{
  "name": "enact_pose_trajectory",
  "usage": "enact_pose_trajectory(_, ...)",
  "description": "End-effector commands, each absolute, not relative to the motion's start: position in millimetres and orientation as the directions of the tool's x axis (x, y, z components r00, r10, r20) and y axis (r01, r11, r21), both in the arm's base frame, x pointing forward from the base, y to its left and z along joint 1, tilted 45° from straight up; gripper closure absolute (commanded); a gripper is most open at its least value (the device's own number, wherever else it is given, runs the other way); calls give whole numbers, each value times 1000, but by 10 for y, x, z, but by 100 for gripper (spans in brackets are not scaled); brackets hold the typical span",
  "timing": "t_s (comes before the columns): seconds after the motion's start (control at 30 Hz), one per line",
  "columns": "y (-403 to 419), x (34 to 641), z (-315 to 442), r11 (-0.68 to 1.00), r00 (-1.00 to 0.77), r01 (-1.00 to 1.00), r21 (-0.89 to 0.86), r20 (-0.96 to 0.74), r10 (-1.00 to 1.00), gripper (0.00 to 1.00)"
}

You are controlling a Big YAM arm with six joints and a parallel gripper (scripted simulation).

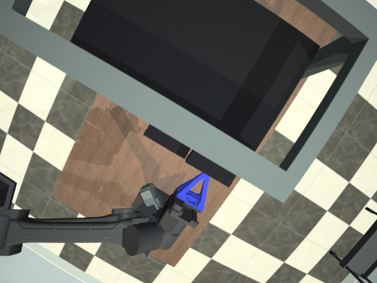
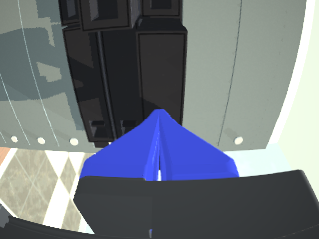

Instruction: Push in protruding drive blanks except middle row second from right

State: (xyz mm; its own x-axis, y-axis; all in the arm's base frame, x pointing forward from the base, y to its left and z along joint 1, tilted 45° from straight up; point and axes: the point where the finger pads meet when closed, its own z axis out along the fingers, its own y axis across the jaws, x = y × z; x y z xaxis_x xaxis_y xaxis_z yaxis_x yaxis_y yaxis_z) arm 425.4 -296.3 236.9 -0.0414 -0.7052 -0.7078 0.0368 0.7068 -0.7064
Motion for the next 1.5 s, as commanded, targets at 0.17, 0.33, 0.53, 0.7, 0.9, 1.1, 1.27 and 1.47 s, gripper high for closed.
enact_pose_trajectory(0.17, -3048, 4562, 2587, 684, -7, 41, -728, -685, -728, 100)
enact_pose_trajectory(0.33, -3050, 4612, 2590, 684, -7, 41, -728, -685, -728, 100)
enact_pose_trajectory(0.53, -3054, 4759, 2599, 685, -6, 41, -728, -685, -728, 100)
enact_pose_trajectory(0.7, -3055, 4796, 2601, 685, -6, 41, -728, -685, -728, 100)
enact_pose_trajectory(0.9, -3055, 4796, 2601, 685, -6, 41, -728, -685, -728, 100)
enact_pose_trajectory(1.1, -3055, 4796, 2601, 685, -6, 41, -728, -685, -728, 100)
enact_pose_trajectory(1.27, -3055, 4796, 2601, 685, -6, 41, -728, -685, -728, 100)
enact_pose_trajectory(1.47, -3056, 4797, 2602, 685, -6, 41, -728, -685, -728, 100)
